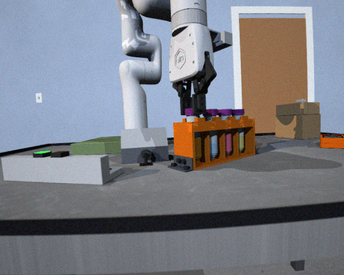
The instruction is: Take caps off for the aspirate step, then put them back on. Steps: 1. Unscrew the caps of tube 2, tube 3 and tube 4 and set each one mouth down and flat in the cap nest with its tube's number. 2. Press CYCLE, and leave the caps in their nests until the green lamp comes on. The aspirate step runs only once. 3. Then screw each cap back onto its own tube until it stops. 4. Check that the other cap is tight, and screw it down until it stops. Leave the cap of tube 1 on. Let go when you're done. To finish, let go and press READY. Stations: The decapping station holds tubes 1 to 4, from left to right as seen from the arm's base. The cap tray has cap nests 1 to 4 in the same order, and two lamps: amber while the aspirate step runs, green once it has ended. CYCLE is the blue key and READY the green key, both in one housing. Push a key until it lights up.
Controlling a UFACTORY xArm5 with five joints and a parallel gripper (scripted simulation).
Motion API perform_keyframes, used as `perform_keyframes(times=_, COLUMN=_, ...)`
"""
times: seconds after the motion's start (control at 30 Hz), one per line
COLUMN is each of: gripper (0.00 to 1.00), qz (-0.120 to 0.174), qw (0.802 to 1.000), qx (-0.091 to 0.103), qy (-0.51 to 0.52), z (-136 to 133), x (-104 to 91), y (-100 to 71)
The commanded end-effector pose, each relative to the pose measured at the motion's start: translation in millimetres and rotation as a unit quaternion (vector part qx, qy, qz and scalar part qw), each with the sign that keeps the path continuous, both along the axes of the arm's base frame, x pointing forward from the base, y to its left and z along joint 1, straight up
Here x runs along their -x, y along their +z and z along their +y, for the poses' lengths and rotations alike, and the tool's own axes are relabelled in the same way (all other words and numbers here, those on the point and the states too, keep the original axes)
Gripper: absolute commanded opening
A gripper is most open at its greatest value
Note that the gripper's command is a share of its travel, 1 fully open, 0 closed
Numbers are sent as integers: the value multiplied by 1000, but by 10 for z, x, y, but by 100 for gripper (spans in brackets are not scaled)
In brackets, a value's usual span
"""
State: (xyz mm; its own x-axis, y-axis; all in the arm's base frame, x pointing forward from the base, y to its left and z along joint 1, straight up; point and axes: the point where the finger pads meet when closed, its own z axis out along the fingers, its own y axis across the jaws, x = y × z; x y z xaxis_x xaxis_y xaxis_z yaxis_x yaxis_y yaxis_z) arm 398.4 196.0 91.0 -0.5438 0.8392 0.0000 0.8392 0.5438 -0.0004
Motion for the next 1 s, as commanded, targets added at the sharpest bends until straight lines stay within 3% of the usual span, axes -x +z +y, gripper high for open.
perform_keyframes(times=0.0, gripper=0, qz=-1, qw=990, qx=-2, qy=-139, z=5, x=-10, y=9)
perform_keyframes(times=0.13, gripper=0, qz=-1, qw=983, qx=-2, qy=-181, z=5, x=-10, y=8)
perform_keyframes(times=0.37, gripper=0, qz=-1, qw=937, qx=-2, qy=-348, z=5, x=-10, y=6)
perform_keyframes(times=0.7, gripper=0, qz=-1, qw=935, qx=-2, qy=-354, z=5, x=-10, y=6)
perform_keyframes(times=0.73, gripper=46, qz=-1, qw=935, qx=-2, qy=-354, z=5, x=-10, y=6)
perform_keyframes(times=0.97, gripper=46, qz=-1, qw=935, qx=-2, qy=-354, z=5, x=-10, y=6)
